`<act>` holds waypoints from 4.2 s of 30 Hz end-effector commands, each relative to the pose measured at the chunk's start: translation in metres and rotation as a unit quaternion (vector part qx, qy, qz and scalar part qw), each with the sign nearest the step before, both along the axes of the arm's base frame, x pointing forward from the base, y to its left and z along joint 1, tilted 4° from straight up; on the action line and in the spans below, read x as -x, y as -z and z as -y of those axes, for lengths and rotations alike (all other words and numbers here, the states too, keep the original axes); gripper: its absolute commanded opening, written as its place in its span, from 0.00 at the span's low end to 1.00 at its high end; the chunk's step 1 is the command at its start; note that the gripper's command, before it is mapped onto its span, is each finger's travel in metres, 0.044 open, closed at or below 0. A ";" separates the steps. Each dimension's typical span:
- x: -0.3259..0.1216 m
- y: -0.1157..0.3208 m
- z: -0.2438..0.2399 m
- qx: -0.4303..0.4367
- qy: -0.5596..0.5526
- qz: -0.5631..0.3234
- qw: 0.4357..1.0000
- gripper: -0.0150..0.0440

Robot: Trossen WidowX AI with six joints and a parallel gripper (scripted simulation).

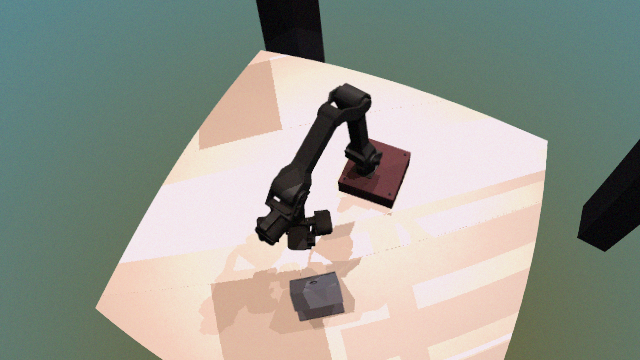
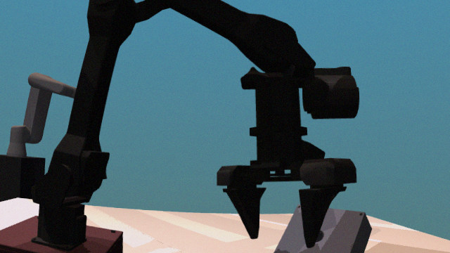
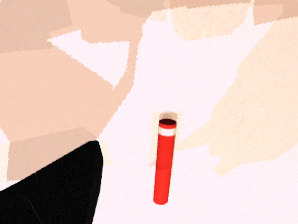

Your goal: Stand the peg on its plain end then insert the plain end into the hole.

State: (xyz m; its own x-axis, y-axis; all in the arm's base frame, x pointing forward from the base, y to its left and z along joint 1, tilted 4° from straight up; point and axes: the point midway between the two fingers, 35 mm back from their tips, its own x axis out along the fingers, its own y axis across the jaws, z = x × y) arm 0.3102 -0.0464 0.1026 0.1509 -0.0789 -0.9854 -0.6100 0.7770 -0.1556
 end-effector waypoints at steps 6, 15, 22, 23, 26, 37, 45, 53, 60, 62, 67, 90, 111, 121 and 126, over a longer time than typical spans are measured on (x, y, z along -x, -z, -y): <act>0.035 0.020 0.021 -0.002 0.104 -0.094 0.990 1.00; 0.035 0.023 0.021 -0.002 0.104 -0.094 0.990 1.00; 0.032 0.034 0.021 -0.002 0.104 -0.094 0.990 1.00; 0.032 0.036 0.021 -0.002 0.104 -0.094 0.990 1.00; 0.031 0.040 0.021 -0.002 0.104 -0.094 0.990 1.00; 0.029 0.058 0.021 -0.002 0.104 -0.094 0.990 1.00; 0.028 0.071 0.021 -0.002 0.104 -0.094 0.990 1.00; 0.028 0.084 0.021 -0.002 0.104 -0.094 0.990 1.00; 0.028 0.095 0.021 -0.002 0.104 -0.094 0.990 1.00; 0.028 0.095 0.021 -0.002 0.104 -0.094 0.990 0.96; 0.028 0.095 0.021 -0.002 0.104 -0.094 0.990 0.73; 0.028 0.095 0.021 -0.002 0.104 -0.094 0.990 0.38; 0.032 0.089 0.022 -0.029 0.098 -0.056 0.993 0.34; 0.036 0.084 0.024 -0.052 0.094 -0.020 0.994 0.34; 0.038 0.081 0.025 -0.063 0.091 -0.002 0.994 0.34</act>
